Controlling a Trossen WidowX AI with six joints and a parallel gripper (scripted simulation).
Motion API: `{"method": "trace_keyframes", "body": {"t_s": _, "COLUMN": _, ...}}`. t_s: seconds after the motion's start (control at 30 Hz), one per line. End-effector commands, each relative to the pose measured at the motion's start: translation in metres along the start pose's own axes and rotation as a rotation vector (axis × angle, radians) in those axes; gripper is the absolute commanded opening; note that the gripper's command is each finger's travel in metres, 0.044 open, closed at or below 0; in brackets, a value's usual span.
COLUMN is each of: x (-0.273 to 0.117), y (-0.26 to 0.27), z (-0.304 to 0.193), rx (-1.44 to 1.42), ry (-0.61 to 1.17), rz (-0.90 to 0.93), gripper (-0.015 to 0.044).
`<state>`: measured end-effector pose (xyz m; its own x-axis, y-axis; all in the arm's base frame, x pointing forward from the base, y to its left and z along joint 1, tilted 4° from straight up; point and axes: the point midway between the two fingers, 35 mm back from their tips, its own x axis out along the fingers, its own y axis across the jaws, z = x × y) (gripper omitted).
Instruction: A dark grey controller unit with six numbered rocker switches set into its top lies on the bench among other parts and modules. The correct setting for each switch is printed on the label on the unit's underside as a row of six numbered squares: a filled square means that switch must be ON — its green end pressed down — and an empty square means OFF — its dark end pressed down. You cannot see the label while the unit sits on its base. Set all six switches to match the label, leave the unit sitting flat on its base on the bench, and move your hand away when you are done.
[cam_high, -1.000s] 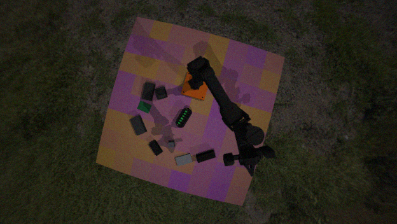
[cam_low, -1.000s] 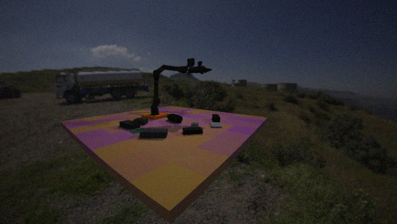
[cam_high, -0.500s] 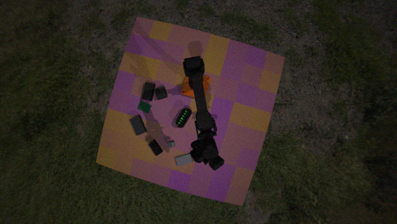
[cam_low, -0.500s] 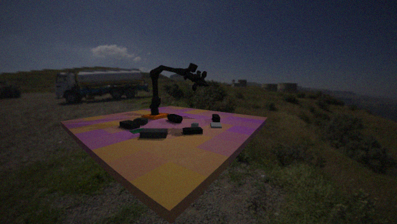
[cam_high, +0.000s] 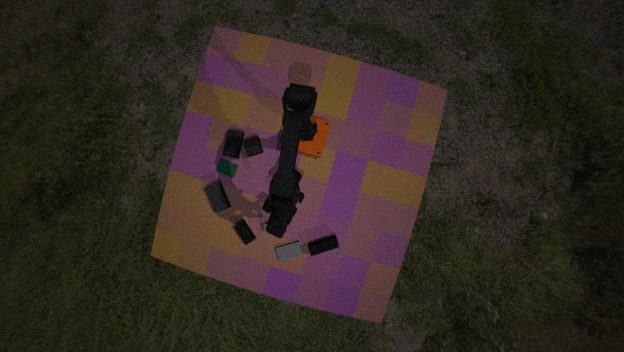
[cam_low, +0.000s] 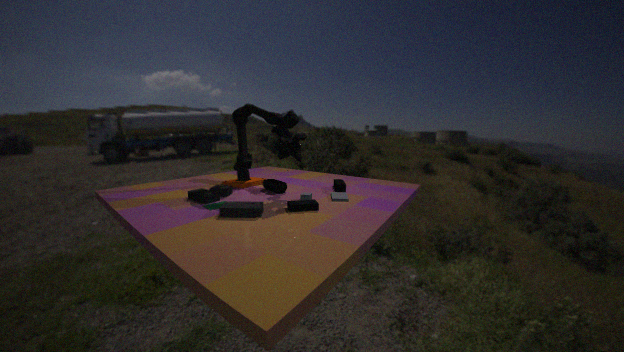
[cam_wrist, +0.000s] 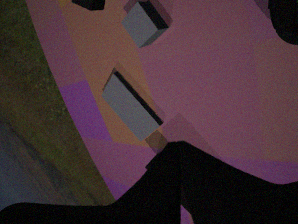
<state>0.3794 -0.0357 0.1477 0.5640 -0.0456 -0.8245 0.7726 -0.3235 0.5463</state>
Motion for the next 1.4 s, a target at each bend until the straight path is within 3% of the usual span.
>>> {"method": "trace_keyframes", "body": {"t_s": 0.0, "x": 0.0, "y": -0.027, "z": 0.034, "rx": 0.282, "ry": -0.039, "rz": -0.101, "gripper": 0.0}}
{"method": "trace_keyframes", "body": {"t_s": 0.3, "x": -0.011, "y": -0.102, "z": 0.097, "rx": 1.003, "ry": -0.2, "rz": -0.329, "gripper": 0.0}}
{"method": "trace_keyframes", "body": {"t_s": 0.6, "x": -0.035, "y": -0.171, "z": 0.123, "rx": 1.694, "ry": -0.408, "rz": -0.511, "gripper": 0.0}}
{"method": "trace_keyframes", "body": {"t_s": 1.37, "x": -0.018, "y": -0.183, "z": 0.127, "rx": 1.704, "ry": -0.416, "rz": -0.515, "gripper": 0.0}}
